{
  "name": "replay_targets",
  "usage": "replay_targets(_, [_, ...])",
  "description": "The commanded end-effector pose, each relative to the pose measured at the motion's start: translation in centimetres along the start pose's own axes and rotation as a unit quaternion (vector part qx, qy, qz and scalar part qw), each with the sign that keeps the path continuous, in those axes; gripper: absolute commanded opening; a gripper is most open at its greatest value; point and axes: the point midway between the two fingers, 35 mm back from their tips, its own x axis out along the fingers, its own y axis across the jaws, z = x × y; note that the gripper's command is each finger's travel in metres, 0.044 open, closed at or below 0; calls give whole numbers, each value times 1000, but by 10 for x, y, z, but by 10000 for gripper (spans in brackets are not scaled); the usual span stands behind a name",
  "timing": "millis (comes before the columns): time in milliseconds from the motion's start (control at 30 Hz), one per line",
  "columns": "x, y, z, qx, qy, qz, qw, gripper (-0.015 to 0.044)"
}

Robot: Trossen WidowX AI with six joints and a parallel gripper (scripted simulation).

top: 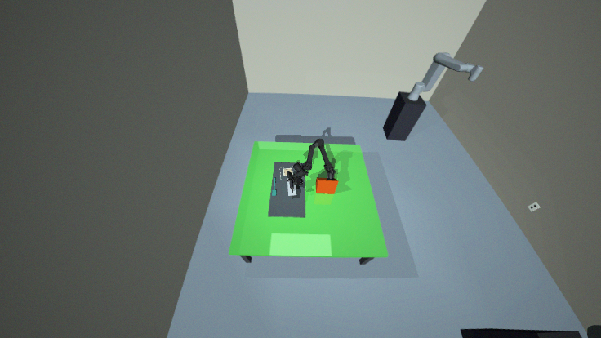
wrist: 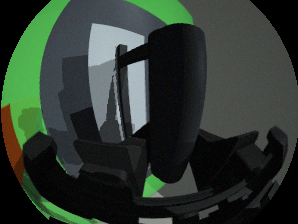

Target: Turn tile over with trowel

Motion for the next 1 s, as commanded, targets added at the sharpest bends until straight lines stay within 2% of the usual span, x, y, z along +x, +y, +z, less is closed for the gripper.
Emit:
replay_targets(0, [3,-1,14,24,6,15,1000,0])
replay_targets(500, [12,15,61,101,65,73,990,0])
replay_targets(967, [11,31,101,152,139,75,976,0])
